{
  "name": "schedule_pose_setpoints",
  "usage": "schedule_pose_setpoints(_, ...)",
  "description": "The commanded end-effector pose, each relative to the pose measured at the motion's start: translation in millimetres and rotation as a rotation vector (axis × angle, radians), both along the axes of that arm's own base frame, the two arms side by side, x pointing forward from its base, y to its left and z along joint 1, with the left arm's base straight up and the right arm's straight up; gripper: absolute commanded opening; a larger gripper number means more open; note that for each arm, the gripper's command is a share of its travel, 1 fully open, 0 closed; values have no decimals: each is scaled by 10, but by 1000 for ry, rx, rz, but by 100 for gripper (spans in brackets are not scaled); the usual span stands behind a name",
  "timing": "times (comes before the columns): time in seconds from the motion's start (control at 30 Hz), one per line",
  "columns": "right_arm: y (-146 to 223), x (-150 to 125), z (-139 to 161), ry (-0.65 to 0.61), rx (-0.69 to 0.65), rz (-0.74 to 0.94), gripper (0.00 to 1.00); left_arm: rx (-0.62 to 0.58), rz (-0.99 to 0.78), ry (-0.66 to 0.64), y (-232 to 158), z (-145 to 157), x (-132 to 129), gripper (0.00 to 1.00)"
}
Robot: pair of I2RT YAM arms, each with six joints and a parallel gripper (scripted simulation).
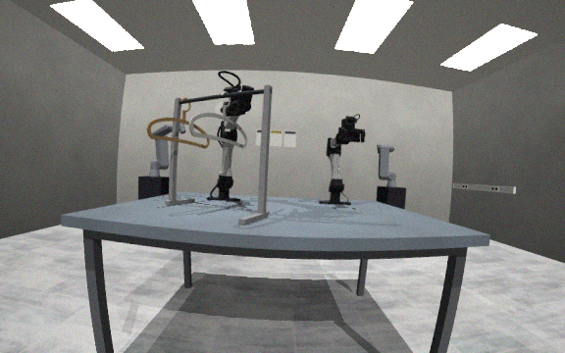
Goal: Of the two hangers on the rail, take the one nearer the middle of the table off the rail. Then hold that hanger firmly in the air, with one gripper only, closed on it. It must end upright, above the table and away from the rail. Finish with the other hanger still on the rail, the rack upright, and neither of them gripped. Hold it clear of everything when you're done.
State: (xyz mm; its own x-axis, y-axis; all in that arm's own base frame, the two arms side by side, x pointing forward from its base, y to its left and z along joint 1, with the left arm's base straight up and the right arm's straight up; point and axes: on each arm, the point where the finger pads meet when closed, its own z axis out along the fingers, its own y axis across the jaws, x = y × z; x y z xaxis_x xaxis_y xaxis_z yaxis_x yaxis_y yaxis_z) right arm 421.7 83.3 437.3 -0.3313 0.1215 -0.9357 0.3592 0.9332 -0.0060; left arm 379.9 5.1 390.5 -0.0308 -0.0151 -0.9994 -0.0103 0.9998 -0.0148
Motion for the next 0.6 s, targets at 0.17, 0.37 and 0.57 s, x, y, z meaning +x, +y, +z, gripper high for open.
schedule_pose_setpoints(0.17, 5, -12, 60, -17, 9, 7, 22, -1, -1, -15, -2, 56, -11, 100)
schedule_pose_setpoints(0.37, 5, -12, 60, -17, 9, 7, 1, -1, -1, -15, -2, 56, -11, 100)
schedule_pose_setpoints(0.57, 5, -12, 60, -17, 9, 7, 1, -1, -1, -15, -2, 56, -11, 100)
